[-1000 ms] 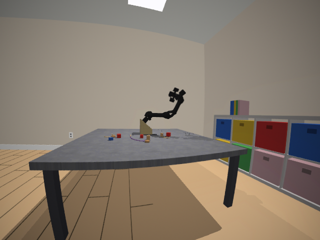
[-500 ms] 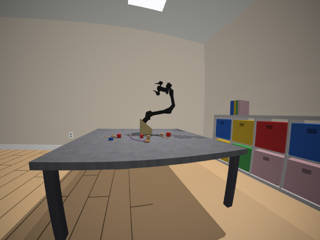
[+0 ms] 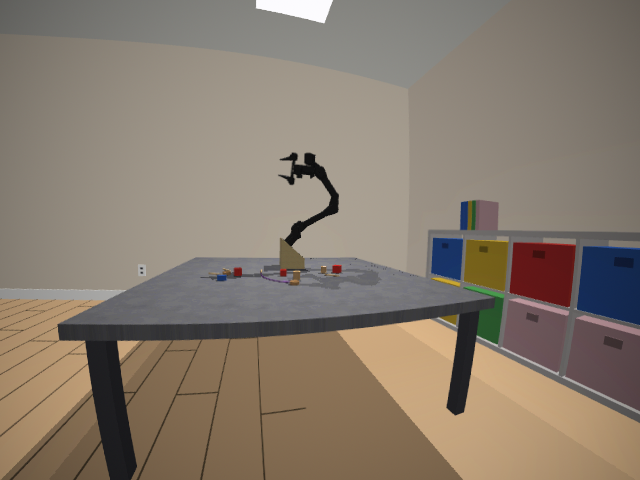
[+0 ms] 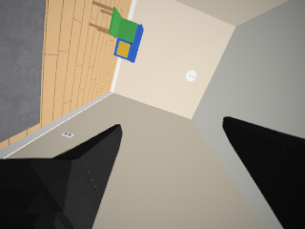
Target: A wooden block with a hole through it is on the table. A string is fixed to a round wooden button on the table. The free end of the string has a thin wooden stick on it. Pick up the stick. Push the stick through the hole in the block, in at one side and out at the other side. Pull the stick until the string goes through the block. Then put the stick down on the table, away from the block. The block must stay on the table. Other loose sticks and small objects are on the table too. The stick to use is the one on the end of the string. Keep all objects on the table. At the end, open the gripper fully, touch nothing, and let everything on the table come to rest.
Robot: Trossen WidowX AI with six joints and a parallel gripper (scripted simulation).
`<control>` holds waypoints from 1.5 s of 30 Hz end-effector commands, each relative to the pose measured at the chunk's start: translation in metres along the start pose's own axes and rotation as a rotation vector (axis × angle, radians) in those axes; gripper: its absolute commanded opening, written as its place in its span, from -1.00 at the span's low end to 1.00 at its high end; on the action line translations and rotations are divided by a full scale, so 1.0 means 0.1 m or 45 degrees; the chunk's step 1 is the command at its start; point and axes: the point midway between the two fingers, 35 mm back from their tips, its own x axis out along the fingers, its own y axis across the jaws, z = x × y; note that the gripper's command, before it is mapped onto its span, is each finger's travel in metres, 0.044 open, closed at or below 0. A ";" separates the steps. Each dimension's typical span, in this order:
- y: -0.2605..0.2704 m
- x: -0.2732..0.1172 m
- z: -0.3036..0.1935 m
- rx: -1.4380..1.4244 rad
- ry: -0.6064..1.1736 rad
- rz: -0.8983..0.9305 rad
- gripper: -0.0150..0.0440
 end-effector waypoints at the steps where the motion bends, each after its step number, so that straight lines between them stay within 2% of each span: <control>1: 0.01 0.39 0.52 -0.071 -0.217 0.060 1.00; 7: 0.20 0.86 1.43 -0.201 -0.547 0.198 1.00; 13: 0.61 1.11 2.37 -0.339 -0.852 0.374 1.00; 19: 1.23 1.14 3.24 -0.485 -1.119 0.587 1.00; 26: 2.18 0.93 4.01 -0.656 -1.372 0.890 1.00; 34: 3.34 0.51 4.40 -0.842 -1.543 1.274 1.00; 45: 3.41 0.48 4.40 -0.852 -1.548 1.296 1.00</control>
